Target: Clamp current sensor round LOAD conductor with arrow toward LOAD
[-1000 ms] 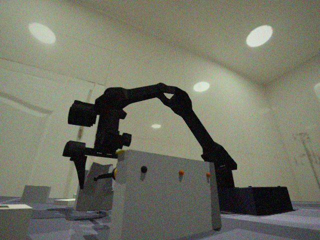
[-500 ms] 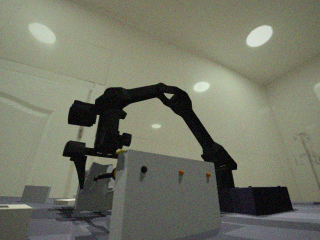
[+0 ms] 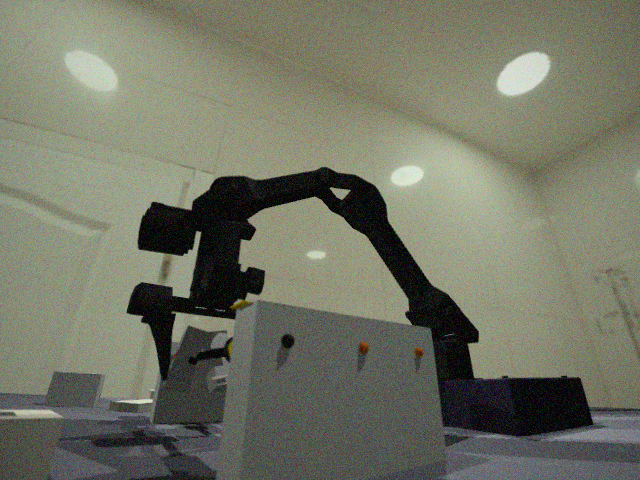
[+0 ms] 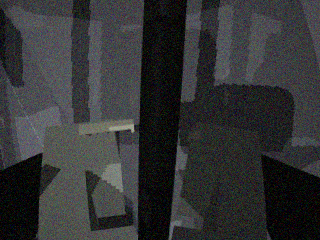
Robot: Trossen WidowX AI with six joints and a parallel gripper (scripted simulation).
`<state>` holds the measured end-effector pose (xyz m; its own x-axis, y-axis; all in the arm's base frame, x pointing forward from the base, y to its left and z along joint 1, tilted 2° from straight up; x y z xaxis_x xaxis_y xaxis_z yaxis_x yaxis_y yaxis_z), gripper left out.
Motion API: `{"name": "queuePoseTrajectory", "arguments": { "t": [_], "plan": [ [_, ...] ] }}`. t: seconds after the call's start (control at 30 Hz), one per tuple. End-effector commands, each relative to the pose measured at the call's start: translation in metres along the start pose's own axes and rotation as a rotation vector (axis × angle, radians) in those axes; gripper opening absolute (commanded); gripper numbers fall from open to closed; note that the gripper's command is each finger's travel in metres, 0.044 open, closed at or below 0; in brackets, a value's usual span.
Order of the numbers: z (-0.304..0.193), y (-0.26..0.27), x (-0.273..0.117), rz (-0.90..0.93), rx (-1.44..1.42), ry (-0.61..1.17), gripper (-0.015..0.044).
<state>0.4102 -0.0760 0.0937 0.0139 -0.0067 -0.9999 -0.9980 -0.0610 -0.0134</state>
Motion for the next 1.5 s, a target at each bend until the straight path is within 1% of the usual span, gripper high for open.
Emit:
{"name": "queuePoseTrajectory", "arguments": {
  "t": [0.0,0.5,1.07,1.33,1.47],
  "plan": [
    [0.000,0.000,-0.001,-0.003,0.001,0.002,0.0000],
    [0.000,0.000,-0.001,-0.003,0.001,0.002,0.0000],
    [-0.001,-0.001,-0.002,0.015,0.002,0.001,0.0440],
    [-0.007,-0.010,-0.022,0.201,0.021,0.014,0.0440],
    [-0.011,-0.005,-0.020,0.159,0.022,0.018,0.0440]
  ]
}}
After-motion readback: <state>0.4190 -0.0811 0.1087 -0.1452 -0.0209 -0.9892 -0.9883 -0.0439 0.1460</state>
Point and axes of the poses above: the point midway between the two fingers, 35 mm back from their tips, its own x axis out along the fingers, its own y axis across the jaws, z = x × y, the point moved 5 cm from there along -x, back along the fingers, and after that the axes turned 2 degrees about -x, right-handed, at the moved point
